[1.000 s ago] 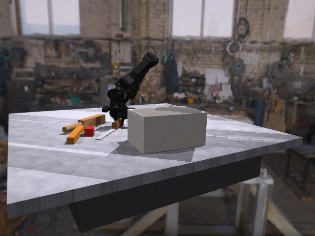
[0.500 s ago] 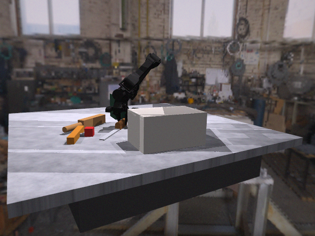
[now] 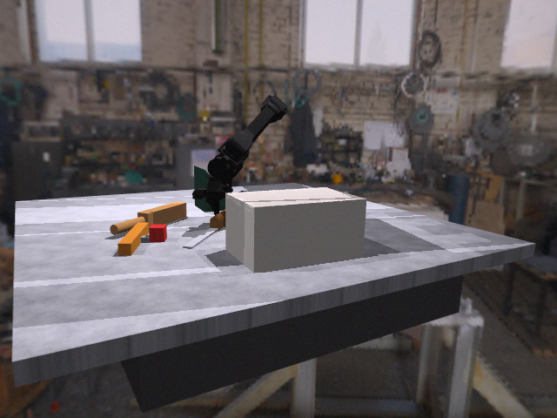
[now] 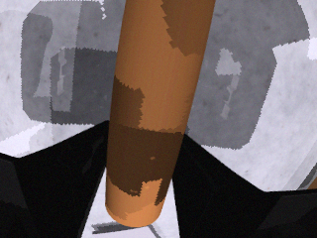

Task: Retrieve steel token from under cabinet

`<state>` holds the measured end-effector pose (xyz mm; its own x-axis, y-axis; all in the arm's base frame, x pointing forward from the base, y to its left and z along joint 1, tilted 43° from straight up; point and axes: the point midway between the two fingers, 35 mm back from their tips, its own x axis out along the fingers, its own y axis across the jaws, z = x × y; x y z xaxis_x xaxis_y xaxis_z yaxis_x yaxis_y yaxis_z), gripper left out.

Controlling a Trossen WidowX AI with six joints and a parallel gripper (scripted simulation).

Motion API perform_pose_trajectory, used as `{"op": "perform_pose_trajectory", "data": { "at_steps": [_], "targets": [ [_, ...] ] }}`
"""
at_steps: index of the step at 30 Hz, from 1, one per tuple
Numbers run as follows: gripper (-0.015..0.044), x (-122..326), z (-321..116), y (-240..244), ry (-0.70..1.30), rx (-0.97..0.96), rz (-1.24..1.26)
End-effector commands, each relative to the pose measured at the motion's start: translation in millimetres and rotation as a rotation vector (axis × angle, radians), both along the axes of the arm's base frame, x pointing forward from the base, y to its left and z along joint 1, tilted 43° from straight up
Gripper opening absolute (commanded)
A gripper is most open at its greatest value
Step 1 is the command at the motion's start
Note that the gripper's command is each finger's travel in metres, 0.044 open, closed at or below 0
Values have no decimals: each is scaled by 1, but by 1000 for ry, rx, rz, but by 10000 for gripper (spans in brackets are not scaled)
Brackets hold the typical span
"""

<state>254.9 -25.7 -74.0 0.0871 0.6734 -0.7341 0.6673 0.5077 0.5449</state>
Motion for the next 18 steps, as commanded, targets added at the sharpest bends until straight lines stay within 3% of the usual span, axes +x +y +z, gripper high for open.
{"op": "perform_pose_trajectory", "data": {
  "at_steps": [1,18],
  "targets": [
    [0,4,6,4,-6,3,-6],
    [0,5,19,17,-6,4,-6]
  ]
}}
